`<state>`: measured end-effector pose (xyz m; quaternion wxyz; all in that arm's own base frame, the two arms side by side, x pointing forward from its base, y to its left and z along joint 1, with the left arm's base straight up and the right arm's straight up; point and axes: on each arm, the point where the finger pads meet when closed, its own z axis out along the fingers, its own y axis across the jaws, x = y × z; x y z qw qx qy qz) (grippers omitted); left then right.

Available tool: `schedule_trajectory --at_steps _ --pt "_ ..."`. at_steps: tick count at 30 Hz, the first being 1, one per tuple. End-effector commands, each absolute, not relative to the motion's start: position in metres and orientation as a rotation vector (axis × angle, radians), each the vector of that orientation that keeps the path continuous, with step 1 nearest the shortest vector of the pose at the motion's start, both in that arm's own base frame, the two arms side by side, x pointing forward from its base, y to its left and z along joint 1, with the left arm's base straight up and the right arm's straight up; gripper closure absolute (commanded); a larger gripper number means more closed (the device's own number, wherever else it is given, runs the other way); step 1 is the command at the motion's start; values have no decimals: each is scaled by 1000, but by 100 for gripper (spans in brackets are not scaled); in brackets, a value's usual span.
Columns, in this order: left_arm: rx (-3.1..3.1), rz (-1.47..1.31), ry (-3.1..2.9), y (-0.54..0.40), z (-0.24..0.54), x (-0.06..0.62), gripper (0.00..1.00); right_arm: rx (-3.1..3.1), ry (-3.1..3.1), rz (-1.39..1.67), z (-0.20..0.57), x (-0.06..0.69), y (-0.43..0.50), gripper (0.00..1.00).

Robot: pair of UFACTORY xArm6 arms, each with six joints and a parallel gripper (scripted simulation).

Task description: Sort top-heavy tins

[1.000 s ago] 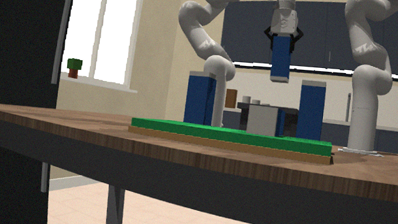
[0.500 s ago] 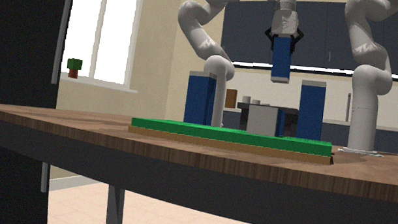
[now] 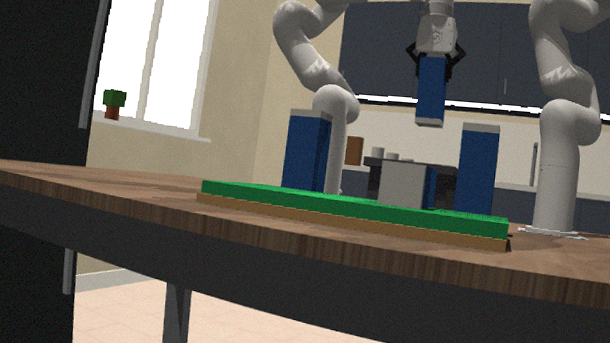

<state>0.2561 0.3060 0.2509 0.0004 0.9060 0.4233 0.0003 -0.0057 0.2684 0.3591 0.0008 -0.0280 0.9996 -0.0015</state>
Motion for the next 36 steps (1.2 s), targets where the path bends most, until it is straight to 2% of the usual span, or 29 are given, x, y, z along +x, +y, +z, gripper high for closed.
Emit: schedule_trajectory --at_steps 1,36 --pt "2847 7 1330 307 252 257 0 -88 3139 3 361 -6 269 100" --pt "2847 7 1330 307 252 257 0 -89 3137 4 284 -6 268 100"
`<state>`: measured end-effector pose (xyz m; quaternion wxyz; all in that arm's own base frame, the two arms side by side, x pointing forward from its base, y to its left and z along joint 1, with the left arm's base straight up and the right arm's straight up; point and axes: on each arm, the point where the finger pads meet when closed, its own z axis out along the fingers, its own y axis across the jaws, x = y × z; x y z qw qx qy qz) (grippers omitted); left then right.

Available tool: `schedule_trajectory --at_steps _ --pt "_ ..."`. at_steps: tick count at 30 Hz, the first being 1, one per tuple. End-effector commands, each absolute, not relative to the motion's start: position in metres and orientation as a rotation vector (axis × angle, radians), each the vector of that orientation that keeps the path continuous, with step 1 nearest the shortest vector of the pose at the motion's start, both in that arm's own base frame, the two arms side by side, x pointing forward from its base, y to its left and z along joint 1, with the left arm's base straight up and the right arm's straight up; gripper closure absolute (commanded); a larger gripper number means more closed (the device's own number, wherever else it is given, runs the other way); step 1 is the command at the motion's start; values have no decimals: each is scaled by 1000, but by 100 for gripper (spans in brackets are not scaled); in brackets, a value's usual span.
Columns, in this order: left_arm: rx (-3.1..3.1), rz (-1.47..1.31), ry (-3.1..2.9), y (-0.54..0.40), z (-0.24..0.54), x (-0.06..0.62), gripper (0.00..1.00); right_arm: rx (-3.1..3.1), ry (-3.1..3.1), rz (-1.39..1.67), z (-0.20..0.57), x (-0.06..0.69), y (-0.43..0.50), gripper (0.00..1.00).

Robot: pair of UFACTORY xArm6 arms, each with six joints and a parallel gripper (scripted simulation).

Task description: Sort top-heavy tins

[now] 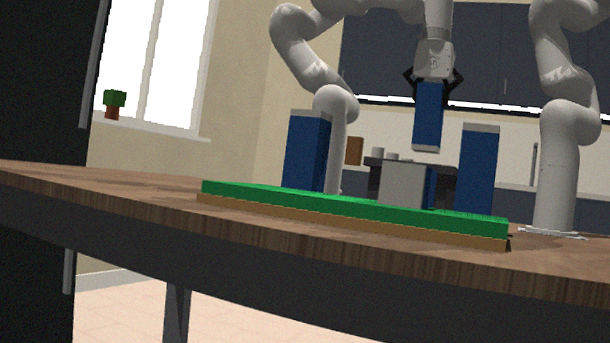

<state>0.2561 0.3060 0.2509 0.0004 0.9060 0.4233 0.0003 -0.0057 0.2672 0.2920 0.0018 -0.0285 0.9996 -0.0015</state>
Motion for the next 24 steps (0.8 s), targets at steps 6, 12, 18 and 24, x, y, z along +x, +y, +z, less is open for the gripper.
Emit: schedule_trajectory --at_steps 6,12,18,24 --pt "2847 7 1330 307 252 257 0 -90 3139 3 274 -6 269 100" --pt "2847 7 1330 307 252 257 0 -90 3139 3 258 -6 268 100" --pt "2847 7 1330 307 252 257 0 -90 3139 3 244 -6 268 100" --pt "2847 7 1330 307 252 257 0 -91 3139 5 230 -7 268 100"
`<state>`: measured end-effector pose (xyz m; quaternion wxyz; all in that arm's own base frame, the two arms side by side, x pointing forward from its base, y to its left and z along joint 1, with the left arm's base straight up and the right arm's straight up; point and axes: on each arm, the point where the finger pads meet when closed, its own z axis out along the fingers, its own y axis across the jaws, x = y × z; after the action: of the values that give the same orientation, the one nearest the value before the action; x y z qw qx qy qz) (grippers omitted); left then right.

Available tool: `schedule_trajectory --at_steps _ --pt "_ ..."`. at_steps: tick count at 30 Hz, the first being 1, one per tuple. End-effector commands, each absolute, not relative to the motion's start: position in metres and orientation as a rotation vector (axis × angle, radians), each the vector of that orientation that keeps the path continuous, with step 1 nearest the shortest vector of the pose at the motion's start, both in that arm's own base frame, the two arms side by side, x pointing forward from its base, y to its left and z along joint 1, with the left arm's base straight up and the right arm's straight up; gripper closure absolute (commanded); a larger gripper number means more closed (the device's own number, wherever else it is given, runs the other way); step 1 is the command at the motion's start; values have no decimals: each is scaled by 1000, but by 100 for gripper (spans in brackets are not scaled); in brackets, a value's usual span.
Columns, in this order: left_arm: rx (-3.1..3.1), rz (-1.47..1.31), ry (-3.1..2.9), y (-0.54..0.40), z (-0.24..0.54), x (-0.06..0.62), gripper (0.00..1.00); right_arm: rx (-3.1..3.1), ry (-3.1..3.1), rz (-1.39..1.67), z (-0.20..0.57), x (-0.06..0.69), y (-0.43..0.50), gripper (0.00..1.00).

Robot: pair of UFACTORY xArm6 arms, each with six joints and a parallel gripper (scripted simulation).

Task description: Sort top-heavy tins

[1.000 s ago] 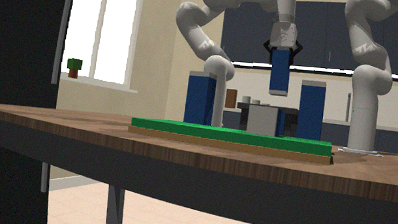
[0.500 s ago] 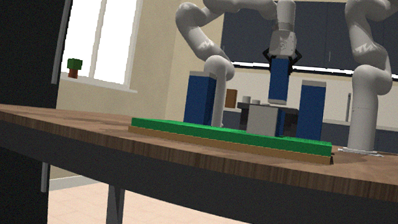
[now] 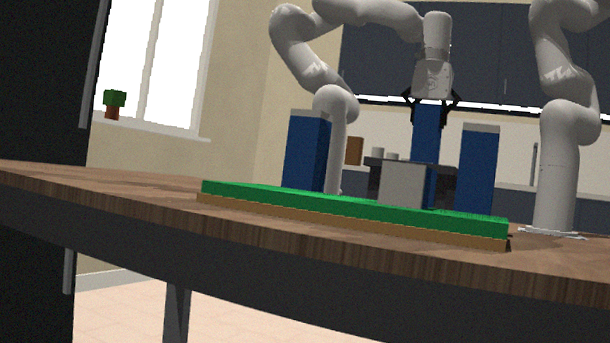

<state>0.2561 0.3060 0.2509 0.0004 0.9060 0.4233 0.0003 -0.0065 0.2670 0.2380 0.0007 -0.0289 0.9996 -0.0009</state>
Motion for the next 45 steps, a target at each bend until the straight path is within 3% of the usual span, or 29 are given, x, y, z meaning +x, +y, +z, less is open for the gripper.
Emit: schedule_trajectory --at_steps 1,26,45 --pt "2847 7 1330 307 252 257 0 -91 3139 5 228 -7 268 100" --pt "2847 7 1330 307 252 257 0 -88 3139 4 168 -6 267 100" --pt "2847 7 1330 307 252 257 0 -89 3139 3 168 -7 267 100"
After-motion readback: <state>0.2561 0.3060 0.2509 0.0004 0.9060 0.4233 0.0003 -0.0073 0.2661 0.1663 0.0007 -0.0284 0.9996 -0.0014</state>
